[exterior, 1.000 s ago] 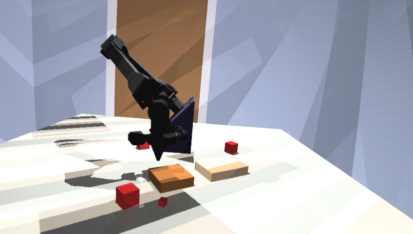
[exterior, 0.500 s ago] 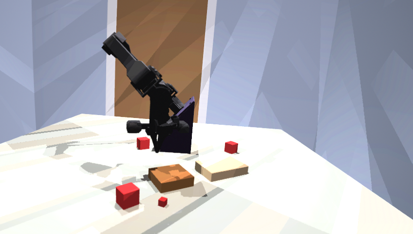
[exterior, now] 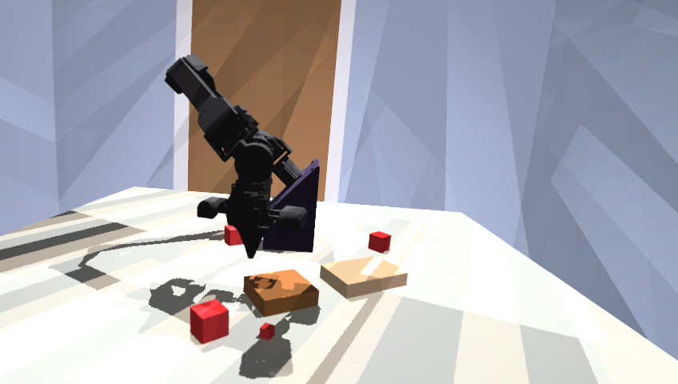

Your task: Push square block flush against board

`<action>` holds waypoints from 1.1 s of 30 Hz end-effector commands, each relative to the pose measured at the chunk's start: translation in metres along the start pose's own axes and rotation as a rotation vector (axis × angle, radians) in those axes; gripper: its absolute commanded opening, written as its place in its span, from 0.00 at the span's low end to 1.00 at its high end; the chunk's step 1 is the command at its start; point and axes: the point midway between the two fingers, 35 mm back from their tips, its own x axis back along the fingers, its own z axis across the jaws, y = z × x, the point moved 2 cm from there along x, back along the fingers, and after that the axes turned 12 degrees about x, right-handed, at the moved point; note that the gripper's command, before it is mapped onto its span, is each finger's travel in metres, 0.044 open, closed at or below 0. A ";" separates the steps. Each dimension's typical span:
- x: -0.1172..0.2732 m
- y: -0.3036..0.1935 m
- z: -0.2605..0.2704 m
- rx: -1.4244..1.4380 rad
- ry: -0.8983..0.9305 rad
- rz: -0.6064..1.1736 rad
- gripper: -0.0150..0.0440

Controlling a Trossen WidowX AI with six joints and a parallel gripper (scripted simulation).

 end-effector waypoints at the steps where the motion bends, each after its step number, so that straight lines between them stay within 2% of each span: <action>1: 0.001 0.011 -0.002 -0.128 0.006 -0.002 0.25; 22: 0.001 0.065 -0.013 -0.842 0.003 0.001 0.25; 28: 0.001 0.069 -0.014 -0.892 0.003 0.001 0.25; 30: -0.011 0.070 -0.013 -0.892 0.003 0.001 0.25; 33: -0.051 0.069 -0.014 -0.892 0.001 0.000 0.25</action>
